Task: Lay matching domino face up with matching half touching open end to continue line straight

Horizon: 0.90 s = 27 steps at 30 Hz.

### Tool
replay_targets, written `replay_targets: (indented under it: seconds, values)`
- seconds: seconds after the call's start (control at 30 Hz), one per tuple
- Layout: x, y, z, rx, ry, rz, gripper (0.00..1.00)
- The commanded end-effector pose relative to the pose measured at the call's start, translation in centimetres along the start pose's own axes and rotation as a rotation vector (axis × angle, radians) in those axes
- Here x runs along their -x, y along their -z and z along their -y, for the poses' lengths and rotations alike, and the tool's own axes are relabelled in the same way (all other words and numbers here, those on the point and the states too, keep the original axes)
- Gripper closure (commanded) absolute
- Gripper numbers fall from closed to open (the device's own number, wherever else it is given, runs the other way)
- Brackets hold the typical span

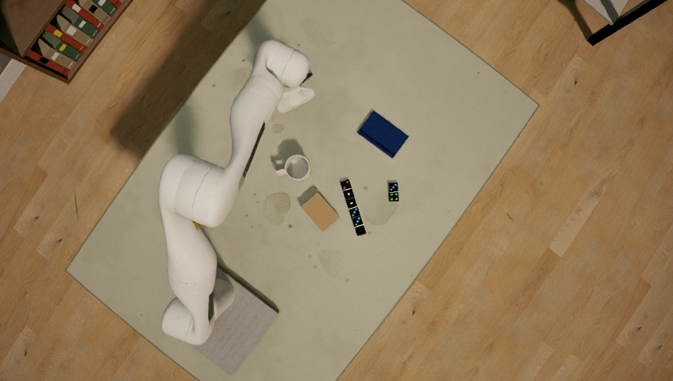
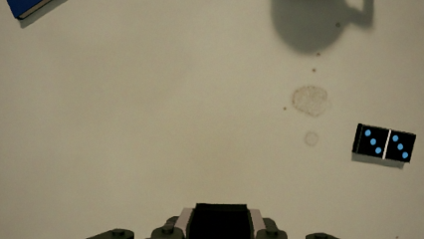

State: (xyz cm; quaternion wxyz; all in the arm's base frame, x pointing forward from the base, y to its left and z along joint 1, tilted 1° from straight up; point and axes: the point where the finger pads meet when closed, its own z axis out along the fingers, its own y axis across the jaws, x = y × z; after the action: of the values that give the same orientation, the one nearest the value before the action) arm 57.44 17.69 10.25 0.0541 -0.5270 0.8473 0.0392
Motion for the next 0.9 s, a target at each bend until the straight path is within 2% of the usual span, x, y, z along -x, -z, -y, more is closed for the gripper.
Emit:
replay_targets:
  seconds: [0.0,0.2,0.5,0.67,0.8,0.87]
  values:
    - [0.1,0.2,0.1,-0.002,0.000,0.002,0.69]
    - [1.5,-0.1,1.0,-0.002,0.000,0.002,0.69]
    - [1.6,-0.1,1.1,-0.007,0.007,-0.005,0.69]
    - [1.7,-0.2,1.0,-0.034,0.045,-0.048,0.69]
    - [1.8,-0.1,1.0,-0.081,0.108,-0.119,0.69]
    - [1.8,-0.1,1.0,-0.081,0.108,-0.119,0.69]
